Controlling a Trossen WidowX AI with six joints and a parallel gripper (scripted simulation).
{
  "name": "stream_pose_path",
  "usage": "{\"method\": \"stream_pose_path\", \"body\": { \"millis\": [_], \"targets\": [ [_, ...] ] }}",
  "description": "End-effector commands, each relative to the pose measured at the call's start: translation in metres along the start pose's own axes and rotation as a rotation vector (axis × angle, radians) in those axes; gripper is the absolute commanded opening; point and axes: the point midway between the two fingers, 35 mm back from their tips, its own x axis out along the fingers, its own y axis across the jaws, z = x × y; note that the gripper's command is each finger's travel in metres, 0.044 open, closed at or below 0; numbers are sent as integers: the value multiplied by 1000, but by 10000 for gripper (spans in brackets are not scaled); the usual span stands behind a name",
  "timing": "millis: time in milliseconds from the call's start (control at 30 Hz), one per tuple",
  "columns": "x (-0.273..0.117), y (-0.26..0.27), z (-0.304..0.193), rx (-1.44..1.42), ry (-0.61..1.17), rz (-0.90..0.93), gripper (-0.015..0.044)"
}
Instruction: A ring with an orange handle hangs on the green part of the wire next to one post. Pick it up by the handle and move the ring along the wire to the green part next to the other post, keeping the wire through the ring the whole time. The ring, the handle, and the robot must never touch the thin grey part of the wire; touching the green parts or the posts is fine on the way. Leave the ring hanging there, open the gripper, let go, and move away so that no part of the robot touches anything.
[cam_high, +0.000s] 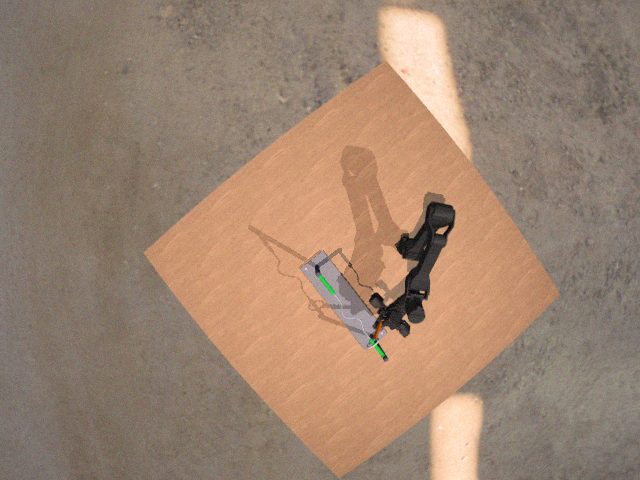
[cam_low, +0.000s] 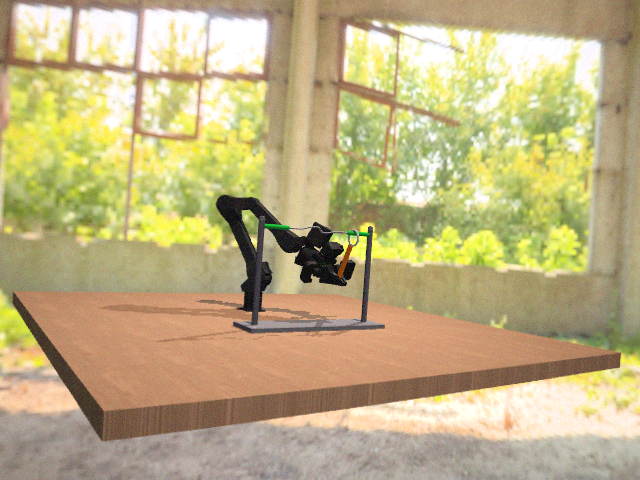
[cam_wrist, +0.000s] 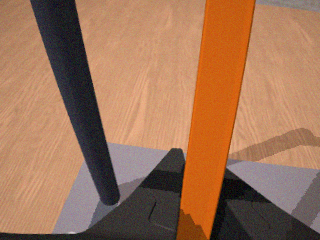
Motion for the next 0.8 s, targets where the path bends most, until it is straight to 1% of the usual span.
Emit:
{"method": "stream_pose_path", "body": {
  "millis": [0, 67, 467, 767],
  "targets": [
    [0, -1, -1, -5, 0, -4, -150],
    [0, -1, -1, -5, 0, -4, -150],
    [-1, 0, 0, 0, 1, 0, 160],
    [-23, 2, 0, -1, 6, -2, 160]
  ]
}}
